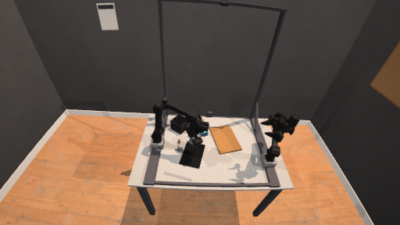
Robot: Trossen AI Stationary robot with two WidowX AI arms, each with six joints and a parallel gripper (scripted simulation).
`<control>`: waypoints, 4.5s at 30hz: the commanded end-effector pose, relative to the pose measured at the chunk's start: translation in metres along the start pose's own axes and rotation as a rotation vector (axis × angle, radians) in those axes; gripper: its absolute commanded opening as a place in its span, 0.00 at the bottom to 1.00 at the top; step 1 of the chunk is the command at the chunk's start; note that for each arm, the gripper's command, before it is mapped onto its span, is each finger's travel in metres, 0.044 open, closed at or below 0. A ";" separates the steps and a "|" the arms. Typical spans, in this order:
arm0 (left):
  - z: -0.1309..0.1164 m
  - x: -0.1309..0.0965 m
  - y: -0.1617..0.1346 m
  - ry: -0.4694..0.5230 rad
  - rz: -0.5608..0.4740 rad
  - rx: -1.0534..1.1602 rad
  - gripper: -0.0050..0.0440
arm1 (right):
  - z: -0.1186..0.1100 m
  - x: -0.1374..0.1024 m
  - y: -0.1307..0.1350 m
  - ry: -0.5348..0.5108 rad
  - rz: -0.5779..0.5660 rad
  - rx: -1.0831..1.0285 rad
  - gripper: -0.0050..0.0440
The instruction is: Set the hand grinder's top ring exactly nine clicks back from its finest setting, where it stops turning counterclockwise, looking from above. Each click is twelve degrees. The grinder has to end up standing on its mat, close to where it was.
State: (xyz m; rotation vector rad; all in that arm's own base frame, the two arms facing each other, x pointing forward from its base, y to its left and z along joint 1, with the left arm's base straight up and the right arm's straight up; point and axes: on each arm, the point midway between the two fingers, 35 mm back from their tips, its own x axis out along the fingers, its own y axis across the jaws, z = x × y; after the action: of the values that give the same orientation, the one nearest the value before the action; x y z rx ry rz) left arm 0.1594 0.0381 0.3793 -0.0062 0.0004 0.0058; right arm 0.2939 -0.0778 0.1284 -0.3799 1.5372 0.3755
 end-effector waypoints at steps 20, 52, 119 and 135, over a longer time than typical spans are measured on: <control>0.003 0.000 -0.001 -0.003 -0.006 0.011 0.92 | 0.001 -0.007 -0.002 -0.019 -0.018 -0.158 0.89; 0.003 0.000 -0.001 -0.003 -0.006 0.011 0.92 | 0.002 -0.007 -0.002 -0.021 0.001 1.327 0.92; 0.003 0.000 -0.001 -0.002 -0.004 0.006 0.92 | 0.001 -0.006 -0.001 -0.023 0.001 1.239 0.70; 0.003 0.000 -0.001 -0.002 -0.004 0.006 0.92 | 0.001 -0.006 -0.001 -0.021 -0.004 0.846 0.70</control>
State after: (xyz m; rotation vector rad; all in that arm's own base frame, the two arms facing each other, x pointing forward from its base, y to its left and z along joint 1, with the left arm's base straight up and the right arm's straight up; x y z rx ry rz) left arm 0.1594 0.0381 0.3793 -0.0062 0.0004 0.0058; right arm 0.2929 -0.0778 0.1277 0.3358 1.5493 -0.3359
